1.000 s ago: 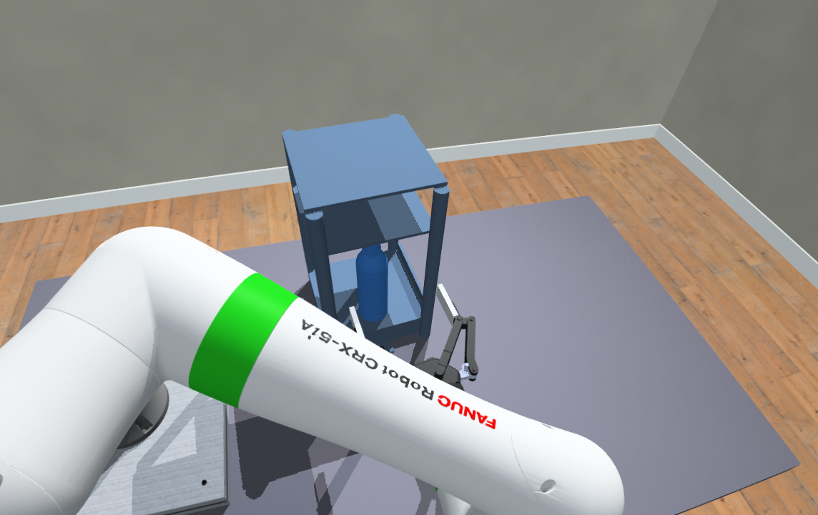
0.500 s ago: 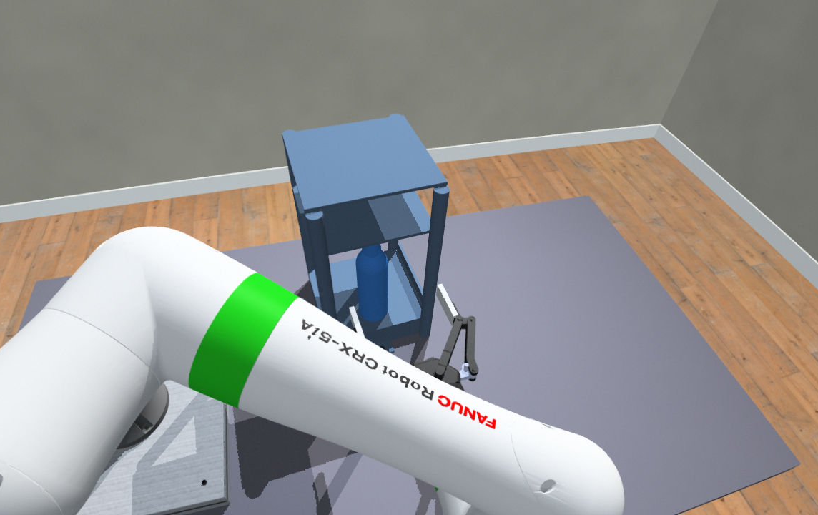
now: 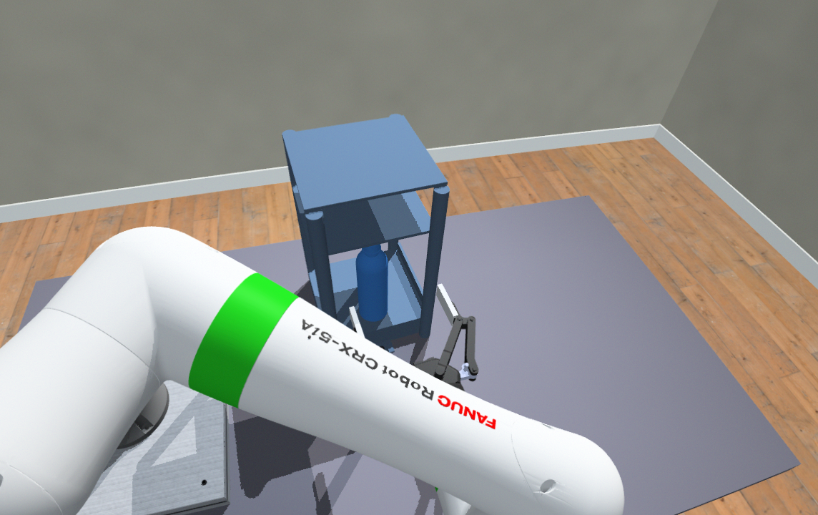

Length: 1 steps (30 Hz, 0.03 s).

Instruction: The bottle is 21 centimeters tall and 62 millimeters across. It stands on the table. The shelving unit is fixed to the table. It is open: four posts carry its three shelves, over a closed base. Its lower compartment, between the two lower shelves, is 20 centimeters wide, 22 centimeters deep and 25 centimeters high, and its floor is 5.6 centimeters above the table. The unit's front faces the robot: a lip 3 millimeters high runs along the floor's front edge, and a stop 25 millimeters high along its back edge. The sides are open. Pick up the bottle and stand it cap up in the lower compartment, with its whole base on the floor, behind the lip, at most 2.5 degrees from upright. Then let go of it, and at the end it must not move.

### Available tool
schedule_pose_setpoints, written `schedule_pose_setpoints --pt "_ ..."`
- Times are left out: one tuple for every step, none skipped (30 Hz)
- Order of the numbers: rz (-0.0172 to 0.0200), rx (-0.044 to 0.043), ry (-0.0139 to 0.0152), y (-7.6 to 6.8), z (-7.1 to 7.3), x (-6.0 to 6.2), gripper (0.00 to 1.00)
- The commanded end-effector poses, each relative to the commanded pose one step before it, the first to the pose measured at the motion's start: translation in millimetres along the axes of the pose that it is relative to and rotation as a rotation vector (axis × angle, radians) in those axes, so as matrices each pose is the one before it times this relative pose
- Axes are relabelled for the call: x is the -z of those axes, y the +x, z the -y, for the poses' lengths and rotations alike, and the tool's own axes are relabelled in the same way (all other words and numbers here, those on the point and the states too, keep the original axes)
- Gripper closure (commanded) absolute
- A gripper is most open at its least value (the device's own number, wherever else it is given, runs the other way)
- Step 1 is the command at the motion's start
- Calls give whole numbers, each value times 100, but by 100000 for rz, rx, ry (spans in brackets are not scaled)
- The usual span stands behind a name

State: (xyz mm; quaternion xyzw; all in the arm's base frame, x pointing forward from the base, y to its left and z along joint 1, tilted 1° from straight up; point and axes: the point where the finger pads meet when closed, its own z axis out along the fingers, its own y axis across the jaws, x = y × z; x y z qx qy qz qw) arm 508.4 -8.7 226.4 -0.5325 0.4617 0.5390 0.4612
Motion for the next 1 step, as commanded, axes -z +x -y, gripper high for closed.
schedule_pose_setpoints --pt "-23 31 1 -14 5 3 0"
